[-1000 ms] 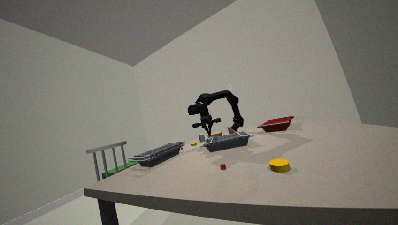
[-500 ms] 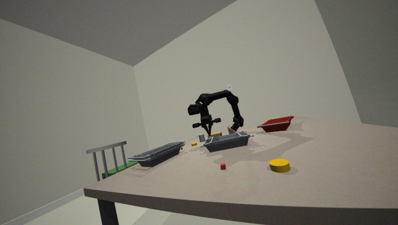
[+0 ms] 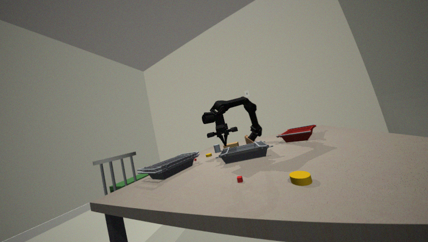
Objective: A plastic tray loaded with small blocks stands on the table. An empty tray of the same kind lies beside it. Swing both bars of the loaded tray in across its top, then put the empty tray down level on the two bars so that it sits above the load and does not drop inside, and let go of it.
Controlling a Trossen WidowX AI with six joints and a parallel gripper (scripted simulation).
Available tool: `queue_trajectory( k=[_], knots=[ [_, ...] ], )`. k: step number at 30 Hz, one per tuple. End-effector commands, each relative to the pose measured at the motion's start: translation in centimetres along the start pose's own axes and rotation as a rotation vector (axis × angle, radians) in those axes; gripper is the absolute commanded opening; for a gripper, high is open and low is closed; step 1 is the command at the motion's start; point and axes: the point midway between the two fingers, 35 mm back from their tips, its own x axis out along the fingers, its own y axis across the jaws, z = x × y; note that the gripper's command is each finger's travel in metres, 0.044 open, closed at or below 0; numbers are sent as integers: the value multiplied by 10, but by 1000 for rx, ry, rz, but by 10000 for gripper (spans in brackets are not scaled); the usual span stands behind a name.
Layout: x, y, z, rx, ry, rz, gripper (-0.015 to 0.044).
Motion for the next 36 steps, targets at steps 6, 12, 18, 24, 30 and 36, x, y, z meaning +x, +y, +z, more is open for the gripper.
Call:
queue_trajectory(
  k=[6, 12, 18, 24, 30, 36],
  knots=[
    [0, 0, 0, 0, 0, 0, 131],
    [-7, 43, 15, -149, 17, -22, 289],
    [-14, 130, 29, -442, 47, -53, 440],
    [-16, 227, 20, -778, 76, -73, 440],
    [-16, 313, -14, -1120, 95, -77, 440],
    [-15, 385, -73, -1488, 100, -65, 440]
  ],
)
